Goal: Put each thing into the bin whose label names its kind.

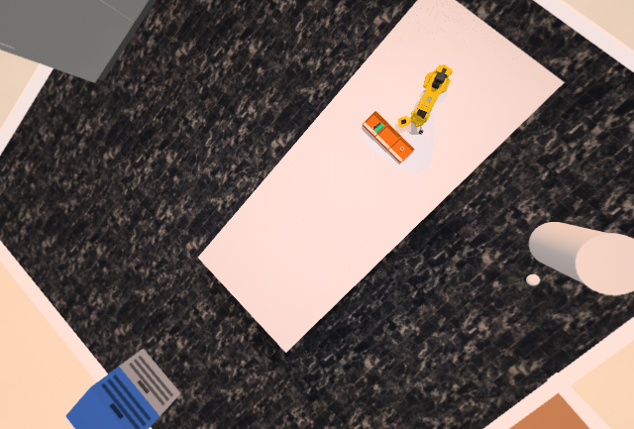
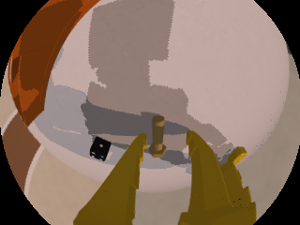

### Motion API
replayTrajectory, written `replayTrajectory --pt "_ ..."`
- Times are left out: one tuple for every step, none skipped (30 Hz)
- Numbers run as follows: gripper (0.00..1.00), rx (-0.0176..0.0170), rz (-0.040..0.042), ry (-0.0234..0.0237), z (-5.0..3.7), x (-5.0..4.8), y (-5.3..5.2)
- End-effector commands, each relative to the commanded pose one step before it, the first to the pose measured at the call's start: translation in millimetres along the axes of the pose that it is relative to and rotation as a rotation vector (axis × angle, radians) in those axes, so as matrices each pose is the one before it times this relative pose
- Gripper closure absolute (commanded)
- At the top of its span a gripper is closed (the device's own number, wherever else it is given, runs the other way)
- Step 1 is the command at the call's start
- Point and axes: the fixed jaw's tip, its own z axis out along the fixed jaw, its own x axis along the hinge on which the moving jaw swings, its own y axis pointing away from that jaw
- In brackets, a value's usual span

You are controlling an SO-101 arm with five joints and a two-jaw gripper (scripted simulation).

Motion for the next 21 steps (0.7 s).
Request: replayTrajectory --pt "0.82 -0.03309 0.00845 -0.02058 -3.105 -2.934 4.2" --pt "0.83 0.0 0.0 0.0 0.0 0.0 0.0" --pt "0.83 0.0 -0.00002 0.00002 0.003 0.001 0.0" --pt "0.84 0.0 0.0 0.0 0.0 0.0 0.0" --pt "0.85 0.0 0.0 0.0 0.0 0.0 0.0" --pt "0.86 0.0 0.0 0.0 0.0 0.0 0.0" --pt "0.87 0.0 0.0 0.0 0.0 0.0 0.0" --pt "0.88 0.0 0.0 0.0 0.0 0.0 0.0" --pt "0.89 0.0 0.0 0.0 0.0 0.0 0.0" --pt "0.89 0.0 0.0 0.0 0.0 0.0 0.0" --pt "0.9 0.0 0.0 0.0 0.0 0.0 0.0" --pt "0.91 0.0 0.0 0.0 0.0 0.0 0.0" --pt "0.92 0.0 0.0 0.0 0.0 0.0 0.0" --pt "0.92 0.0 0.0 0.0 0.0 0.0 0.0" --pt "0.92 0.0 0.0 0.0 0.0 0.0 0.0" --pt "0.93 0.0 0.0 0.0 0.0 0.0 0.0" --pt "0.94 0.0 0.0 0.0 0.0 0.0 0.0" --pt "0.95 0.0 0.0 0.0 0.0 0.0 0.0" --pt "0.95 0.0 0.0 0.0 0.0 0.0 0.0" --pt "0.96 0.00001 0.0 -0.00001 0.002 0.002 0.0" --pt "0.97 0.0 0.0 0.0 0.0 0.0 0.0"
